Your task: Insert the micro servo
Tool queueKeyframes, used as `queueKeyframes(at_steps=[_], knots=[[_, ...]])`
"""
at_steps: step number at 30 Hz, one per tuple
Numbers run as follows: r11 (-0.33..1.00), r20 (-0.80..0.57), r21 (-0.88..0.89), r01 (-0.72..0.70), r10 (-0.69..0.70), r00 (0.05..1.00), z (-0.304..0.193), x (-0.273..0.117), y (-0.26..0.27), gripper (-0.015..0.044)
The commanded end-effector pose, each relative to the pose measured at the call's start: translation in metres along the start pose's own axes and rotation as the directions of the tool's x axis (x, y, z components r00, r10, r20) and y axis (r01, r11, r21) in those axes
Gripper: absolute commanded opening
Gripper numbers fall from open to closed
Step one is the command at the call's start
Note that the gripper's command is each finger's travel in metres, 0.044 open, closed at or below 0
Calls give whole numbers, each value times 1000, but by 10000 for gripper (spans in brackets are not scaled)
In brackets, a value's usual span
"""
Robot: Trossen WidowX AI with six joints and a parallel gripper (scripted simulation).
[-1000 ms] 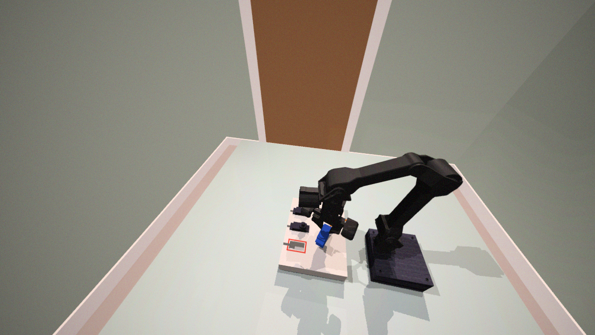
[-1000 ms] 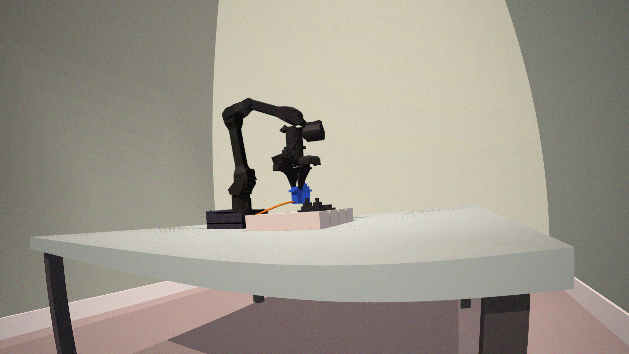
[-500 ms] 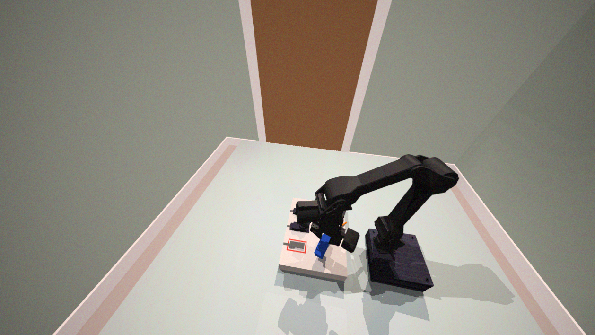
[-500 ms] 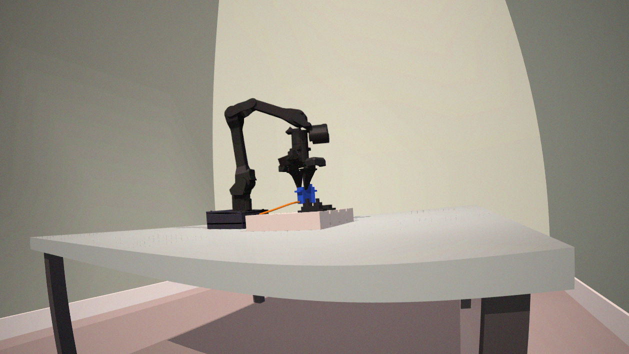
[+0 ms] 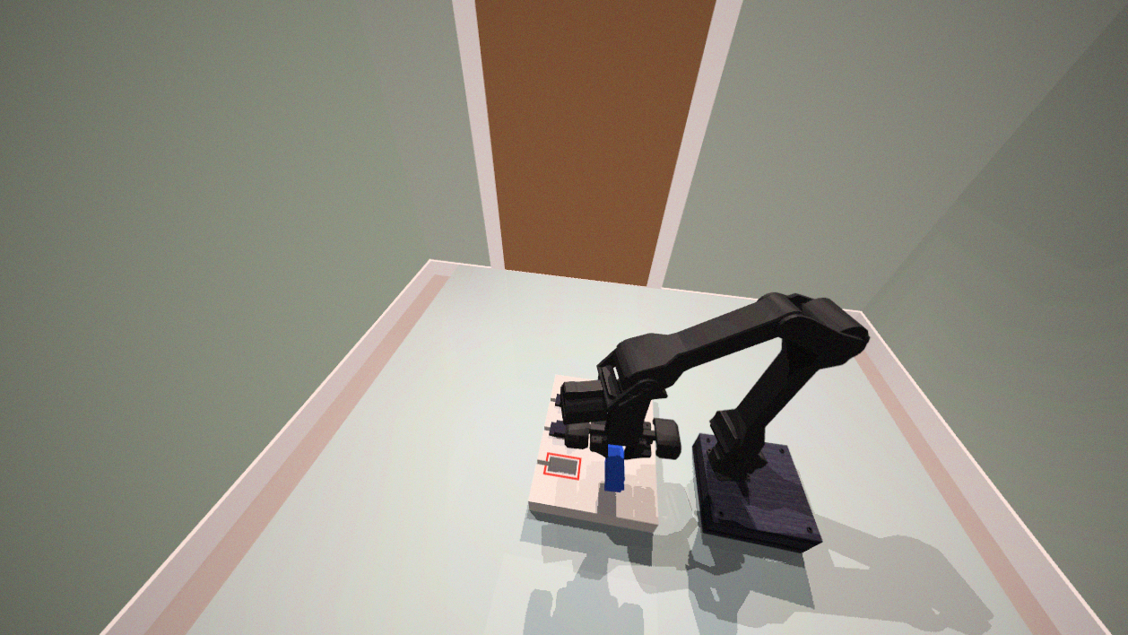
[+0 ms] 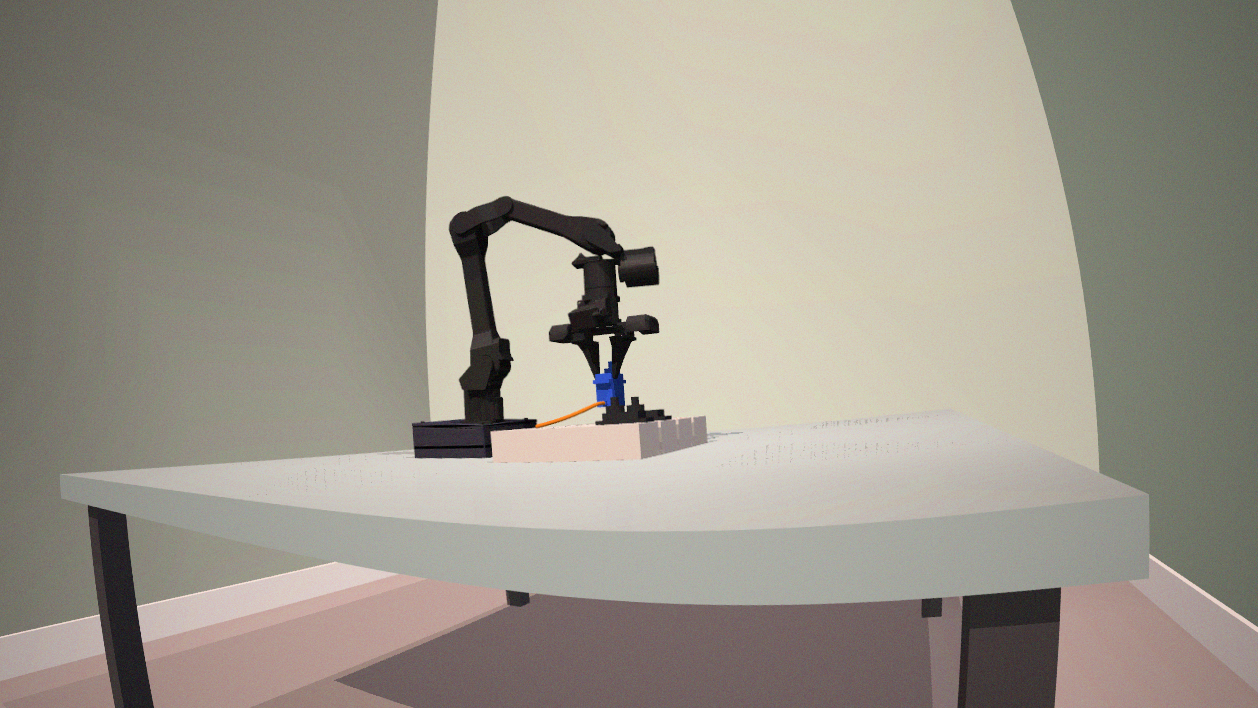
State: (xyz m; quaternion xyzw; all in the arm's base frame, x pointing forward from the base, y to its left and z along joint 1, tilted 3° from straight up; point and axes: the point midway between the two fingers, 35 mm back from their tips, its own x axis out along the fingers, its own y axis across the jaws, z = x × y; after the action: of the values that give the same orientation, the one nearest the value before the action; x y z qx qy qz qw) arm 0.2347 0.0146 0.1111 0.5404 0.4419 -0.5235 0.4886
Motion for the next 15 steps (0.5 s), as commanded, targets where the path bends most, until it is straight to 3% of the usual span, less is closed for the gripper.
queueKeyframes(at_steps=[1, 15], knots=[[992, 1, -122, -5, 5, 1000, 0, -1, 1, 0], [822, 1, -570, -4, 5, 1000, 0, -1, 1, 0]])
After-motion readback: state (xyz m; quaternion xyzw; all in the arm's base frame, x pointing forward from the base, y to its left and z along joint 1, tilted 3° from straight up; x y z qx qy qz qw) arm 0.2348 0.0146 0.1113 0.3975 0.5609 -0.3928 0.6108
